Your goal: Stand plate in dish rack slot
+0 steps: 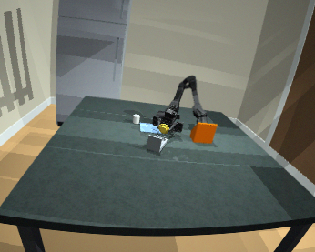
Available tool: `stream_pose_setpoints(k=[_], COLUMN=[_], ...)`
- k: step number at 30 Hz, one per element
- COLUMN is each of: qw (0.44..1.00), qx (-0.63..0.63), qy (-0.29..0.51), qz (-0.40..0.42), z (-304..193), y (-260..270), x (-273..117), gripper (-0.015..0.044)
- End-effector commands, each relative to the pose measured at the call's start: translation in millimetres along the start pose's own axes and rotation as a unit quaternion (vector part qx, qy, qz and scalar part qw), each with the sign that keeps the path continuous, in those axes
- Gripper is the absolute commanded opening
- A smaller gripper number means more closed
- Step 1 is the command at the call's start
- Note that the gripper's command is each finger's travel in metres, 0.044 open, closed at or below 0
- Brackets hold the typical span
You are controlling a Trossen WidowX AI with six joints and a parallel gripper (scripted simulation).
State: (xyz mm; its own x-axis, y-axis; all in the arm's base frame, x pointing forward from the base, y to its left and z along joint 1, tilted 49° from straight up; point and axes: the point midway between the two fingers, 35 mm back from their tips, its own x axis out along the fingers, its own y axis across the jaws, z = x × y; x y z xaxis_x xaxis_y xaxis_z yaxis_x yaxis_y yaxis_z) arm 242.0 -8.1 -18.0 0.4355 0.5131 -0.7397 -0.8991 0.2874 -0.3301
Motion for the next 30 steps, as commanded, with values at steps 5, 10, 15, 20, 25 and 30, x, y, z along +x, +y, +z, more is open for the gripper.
stream_pose_setpoints(k=[5, 10, 15, 20, 25, 30], qw=[1.0, 1.0, 1.0, 1.0, 1.0, 1.0], qx=[-0.011, -0.009, -0.008, -0.012, -0.013, -0.015], qy=[-0.006, -0.003, -0.002, -0.003, -0.004, -0.004], qz=[-0.004, -0.004, -0.004, -0.006, -0.006, -0.007], z=[1.2, 2.0, 2.7, 3.7, 4.0, 4.8], y=[2.0, 1.0, 0.6, -0.6, -0.8, -1.0], x=[-0.5, 8.7, 14.2, 24.1, 26.4, 35.1], gripper=[0.0, 0.0, 0.0, 0.0, 0.0, 0.0])
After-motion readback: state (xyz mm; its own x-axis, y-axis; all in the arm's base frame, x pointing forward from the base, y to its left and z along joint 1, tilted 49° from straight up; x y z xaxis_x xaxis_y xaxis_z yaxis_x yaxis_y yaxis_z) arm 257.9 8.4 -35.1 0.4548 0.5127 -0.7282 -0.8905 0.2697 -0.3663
